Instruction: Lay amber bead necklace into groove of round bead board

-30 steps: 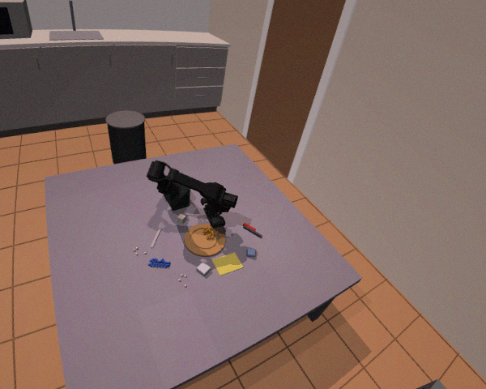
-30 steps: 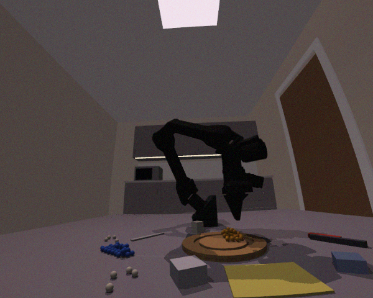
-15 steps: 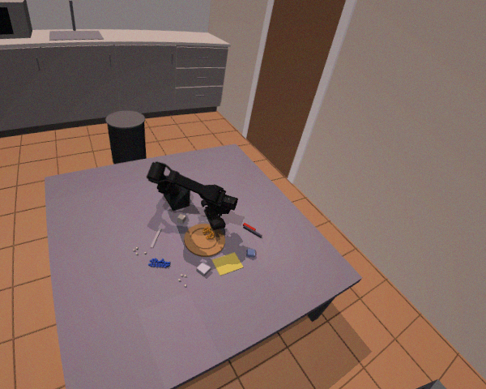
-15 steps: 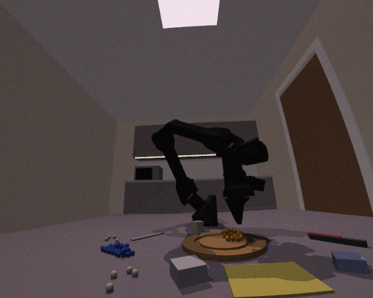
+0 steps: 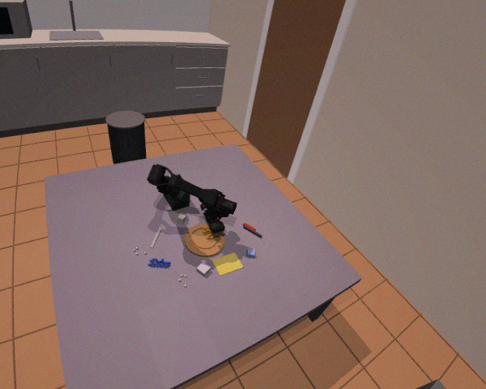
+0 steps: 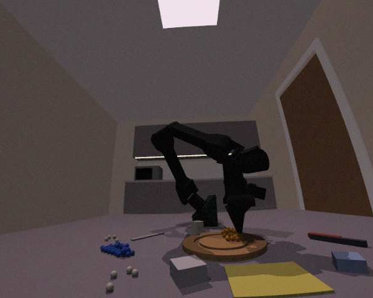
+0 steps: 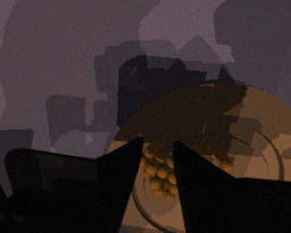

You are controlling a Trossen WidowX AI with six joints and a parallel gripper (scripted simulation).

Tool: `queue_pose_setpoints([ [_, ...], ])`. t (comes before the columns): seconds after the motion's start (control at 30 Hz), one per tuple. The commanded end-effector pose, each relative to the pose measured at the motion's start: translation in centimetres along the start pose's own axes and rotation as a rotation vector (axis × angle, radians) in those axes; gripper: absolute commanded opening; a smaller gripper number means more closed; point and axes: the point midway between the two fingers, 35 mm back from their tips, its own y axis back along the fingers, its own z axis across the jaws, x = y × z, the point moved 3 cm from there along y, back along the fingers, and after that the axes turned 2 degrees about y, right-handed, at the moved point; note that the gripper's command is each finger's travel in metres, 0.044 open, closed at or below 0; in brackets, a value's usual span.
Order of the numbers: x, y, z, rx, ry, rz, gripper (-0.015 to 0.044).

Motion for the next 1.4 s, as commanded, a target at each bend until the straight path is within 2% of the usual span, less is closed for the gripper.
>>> queue_pose_setpoints([
  [0.0,0.1,-0.6,0.2,-0.002,0.012,0.008,0.012],
  [0.6,0.0,-0.1,0.0,-0.001,0.001,0.0,0.0],
  [1.1,0.0,-0.1,0.0,-0.001,0.001,0.001,0.0],
  [1.37,0.0,1.4,0.2,-0.002,0.013,0.007,0.0],
])
